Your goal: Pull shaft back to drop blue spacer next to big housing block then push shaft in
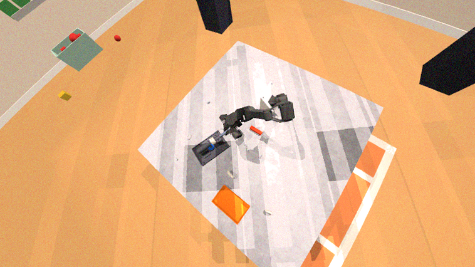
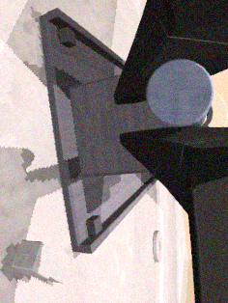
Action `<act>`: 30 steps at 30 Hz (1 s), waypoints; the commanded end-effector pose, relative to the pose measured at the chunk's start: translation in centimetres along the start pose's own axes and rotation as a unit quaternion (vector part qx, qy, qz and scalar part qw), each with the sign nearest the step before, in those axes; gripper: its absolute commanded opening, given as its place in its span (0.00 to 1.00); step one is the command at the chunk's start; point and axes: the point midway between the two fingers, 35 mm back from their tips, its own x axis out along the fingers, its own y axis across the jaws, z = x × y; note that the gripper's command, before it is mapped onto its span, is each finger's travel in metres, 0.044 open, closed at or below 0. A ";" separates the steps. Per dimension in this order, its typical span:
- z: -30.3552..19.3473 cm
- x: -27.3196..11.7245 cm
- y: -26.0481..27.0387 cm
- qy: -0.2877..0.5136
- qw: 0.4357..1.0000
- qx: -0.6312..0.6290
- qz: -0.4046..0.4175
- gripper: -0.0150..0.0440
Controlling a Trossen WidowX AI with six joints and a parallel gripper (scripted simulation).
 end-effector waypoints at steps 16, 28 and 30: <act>-0.3 0.2 0.0 0.000 1.000 -0.002 -0.001 0.25; -0.7 0.5 0.0 0.000 1.000 -0.002 -0.001 0.25; -0.7 0.6 0.0 0.000 1.000 -0.002 -0.001 0.25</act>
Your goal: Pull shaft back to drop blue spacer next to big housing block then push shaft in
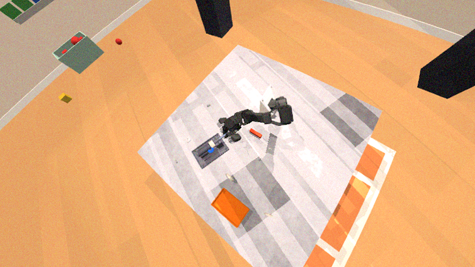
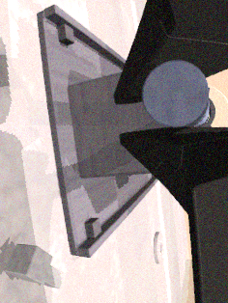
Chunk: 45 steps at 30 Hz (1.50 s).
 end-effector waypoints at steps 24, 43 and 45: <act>-1.1 0.8 -0.1 0.003 1.000 -0.001 -0.001 0.25; -1.6 1.3 -0.1 0.003 1.000 -0.001 -0.001 0.25; -1.6 1.3 -0.1 0.003 1.000 -0.001 -0.001 0.25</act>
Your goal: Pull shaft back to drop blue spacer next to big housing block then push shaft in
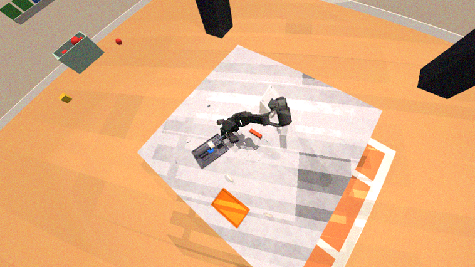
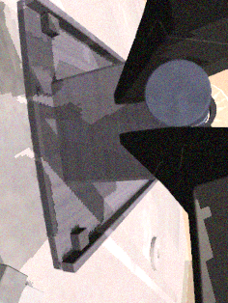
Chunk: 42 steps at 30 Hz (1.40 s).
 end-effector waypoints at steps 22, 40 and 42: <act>-0.9 0.6 -0.1 0.003 1.000 0.000 -0.001 0.25; -0.5 0.5 0.0 0.000 1.000 0.000 -0.001 0.48; -0.5 0.5 0.0 0.000 1.000 0.000 -0.001 0.57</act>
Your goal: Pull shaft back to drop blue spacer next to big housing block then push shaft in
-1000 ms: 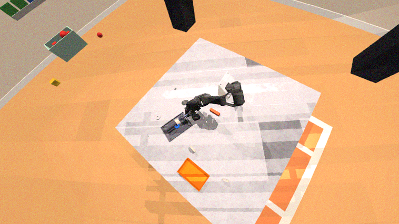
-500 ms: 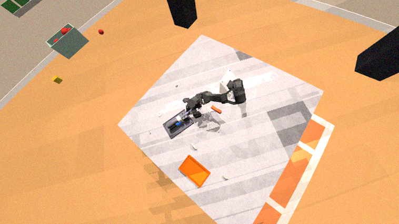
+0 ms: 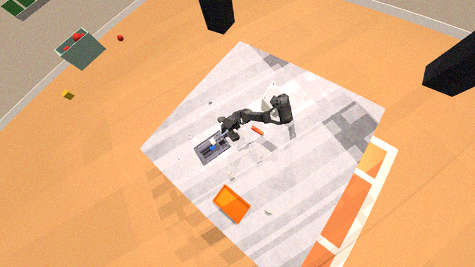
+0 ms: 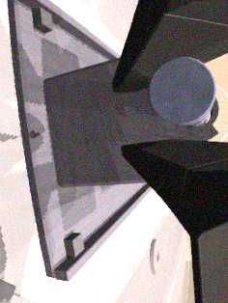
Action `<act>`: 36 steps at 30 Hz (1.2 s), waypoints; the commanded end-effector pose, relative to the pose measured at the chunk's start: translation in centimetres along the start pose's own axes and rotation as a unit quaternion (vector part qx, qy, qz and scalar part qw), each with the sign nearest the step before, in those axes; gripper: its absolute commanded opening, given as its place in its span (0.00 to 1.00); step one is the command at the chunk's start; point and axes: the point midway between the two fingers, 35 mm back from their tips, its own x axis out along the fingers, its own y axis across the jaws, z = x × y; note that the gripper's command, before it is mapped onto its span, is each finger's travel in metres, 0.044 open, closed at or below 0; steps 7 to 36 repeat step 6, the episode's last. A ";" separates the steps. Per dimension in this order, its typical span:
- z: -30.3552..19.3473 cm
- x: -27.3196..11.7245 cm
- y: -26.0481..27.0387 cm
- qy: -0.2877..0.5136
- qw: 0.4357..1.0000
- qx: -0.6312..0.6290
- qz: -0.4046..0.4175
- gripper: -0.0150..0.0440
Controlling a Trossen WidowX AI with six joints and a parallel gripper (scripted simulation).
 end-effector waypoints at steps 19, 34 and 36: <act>0.0 -0.2 0.0 0.000 1.000 0.000 0.001 0.83; 0.0 -0.2 0.0 0.000 1.000 0.000 0.001 0.83; 0.0 -0.2 0.0 0.000 1.000 0.000 0.001 0.83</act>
